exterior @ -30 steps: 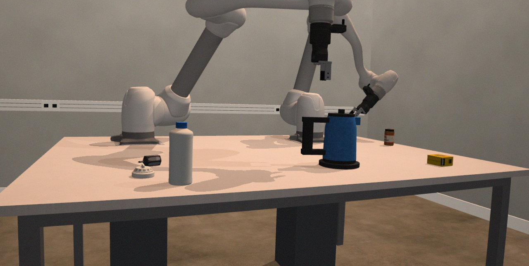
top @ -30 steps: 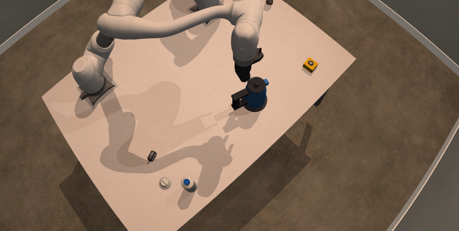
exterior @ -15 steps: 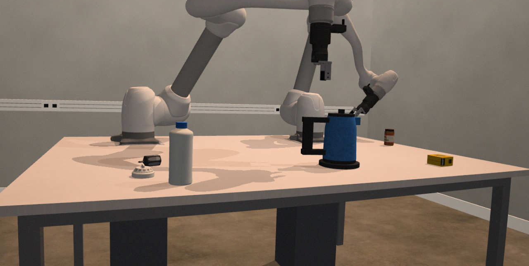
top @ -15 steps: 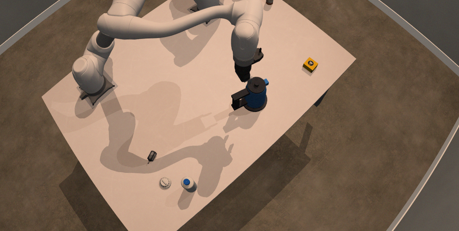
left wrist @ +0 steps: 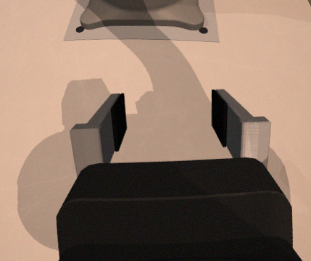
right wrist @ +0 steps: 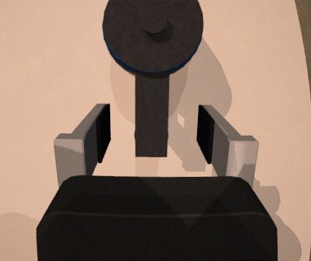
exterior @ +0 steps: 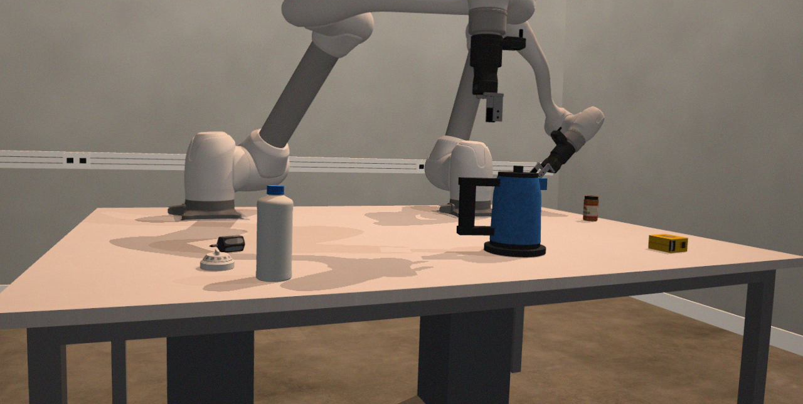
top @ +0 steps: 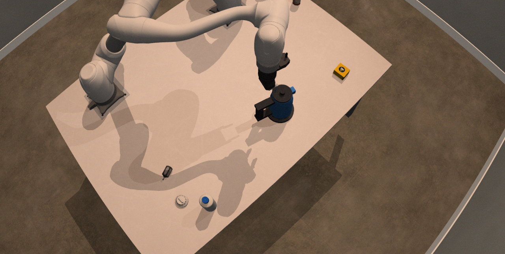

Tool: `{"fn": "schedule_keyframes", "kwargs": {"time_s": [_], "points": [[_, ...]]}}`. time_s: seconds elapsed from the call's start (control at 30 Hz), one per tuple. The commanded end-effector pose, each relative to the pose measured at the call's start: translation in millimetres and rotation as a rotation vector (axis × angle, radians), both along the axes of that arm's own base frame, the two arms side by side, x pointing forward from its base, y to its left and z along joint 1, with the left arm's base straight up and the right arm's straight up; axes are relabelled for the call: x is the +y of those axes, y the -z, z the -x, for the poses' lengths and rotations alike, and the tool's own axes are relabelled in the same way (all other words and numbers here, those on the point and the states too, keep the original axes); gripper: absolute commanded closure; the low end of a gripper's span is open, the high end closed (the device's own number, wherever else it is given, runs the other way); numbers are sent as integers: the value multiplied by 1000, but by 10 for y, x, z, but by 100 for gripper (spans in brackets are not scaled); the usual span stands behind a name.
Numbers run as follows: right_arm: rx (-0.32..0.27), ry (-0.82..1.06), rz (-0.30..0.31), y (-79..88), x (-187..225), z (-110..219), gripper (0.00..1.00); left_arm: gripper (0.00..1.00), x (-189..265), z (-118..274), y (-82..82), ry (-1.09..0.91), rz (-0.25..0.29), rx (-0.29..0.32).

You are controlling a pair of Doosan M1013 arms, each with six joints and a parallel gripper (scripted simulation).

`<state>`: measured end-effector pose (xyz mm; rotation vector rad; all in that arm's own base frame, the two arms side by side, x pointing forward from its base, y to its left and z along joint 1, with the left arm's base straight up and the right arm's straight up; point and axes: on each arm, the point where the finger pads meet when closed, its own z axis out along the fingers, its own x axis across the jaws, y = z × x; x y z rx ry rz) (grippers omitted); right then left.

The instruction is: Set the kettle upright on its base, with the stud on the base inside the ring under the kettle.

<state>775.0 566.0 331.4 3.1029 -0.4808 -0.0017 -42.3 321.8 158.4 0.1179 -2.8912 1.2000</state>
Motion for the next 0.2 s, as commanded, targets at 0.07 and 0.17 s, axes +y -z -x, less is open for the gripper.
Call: {"fn": "schedule_keyframes", "kwargs": {"time_s": [0.07,0.17], "points": [[-1,0,-1,-16,1,0,0,0,3,1,-4,0,-1,0],[-1,0,-1,-16,1,0,0,0,3,1,-4,0,-1,0]]}}
